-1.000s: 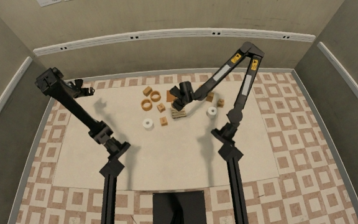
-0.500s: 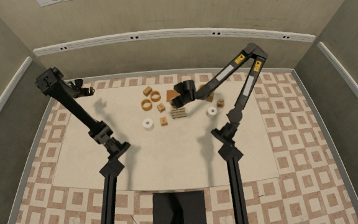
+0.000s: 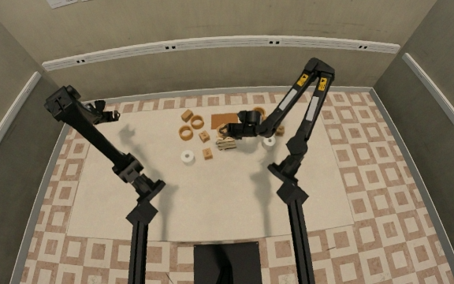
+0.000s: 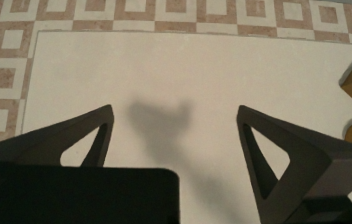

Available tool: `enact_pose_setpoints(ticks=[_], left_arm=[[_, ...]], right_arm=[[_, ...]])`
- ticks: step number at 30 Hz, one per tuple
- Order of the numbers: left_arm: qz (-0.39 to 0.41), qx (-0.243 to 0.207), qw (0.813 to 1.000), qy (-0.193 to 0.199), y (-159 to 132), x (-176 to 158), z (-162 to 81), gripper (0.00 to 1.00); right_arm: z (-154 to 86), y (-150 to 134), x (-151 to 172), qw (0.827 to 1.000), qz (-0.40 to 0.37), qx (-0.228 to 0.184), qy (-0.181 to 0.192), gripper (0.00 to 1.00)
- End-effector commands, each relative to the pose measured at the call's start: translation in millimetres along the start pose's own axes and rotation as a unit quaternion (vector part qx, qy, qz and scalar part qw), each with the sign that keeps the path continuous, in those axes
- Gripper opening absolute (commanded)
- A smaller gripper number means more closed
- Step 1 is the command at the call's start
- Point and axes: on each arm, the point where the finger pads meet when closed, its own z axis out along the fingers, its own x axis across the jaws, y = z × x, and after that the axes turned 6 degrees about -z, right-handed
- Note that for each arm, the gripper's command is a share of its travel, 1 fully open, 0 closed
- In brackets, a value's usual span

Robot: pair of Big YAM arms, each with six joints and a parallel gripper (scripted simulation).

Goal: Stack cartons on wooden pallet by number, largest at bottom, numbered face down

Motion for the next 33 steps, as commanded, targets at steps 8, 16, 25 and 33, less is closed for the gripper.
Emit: enact_pose_setpoints(ticks=[8, 16, 25, 33], left_arm=[[0.009, -0.009, 1.0, 0.004, 10, 7, 3, 1.0], [0.009, -0.009, 1.0, 0.004, 10, 7, 3, 1.0], [-0.058, 0.02, 0.998, -0.019, 0, -28, -7, 1.0], [-0.204, 0.127, 0.97, -0.038, -32, -111, -27, 1.0]], right_arm=[[-1, -3, -1, 0.986, 0.135, -0.062, 0.072, 0.5], [-2, 0, 5, 0.987, 0.12, -0.067, 0.086, 0.5], [-4, 2, 4, 0.986, 0.126, -0.063, 0.085, 0.5], [-5, 2, 4, 0.986, 0.126, -0.065, 0.085, 0.5]])
